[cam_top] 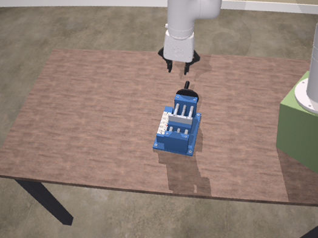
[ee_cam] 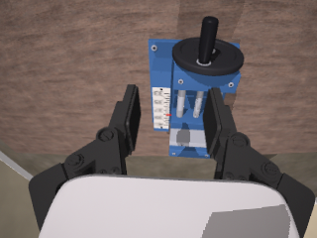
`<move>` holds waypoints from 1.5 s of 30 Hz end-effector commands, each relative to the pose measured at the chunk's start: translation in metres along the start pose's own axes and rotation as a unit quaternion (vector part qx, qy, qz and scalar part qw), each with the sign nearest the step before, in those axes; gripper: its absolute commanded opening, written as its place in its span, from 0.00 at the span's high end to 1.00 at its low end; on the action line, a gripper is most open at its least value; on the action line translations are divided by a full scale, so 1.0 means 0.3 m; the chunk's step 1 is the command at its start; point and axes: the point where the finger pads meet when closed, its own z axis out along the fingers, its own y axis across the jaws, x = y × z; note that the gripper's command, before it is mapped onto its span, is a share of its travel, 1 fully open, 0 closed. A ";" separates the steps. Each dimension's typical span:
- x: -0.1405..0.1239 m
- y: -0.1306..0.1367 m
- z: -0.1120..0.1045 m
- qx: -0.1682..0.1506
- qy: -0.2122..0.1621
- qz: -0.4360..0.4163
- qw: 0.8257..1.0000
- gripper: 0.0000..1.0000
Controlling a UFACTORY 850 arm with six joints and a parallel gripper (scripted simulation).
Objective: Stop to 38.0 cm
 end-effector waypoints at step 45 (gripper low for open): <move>-0.008 -0.013 0.119 -0.014 0.004 -0.001 1.000 0.43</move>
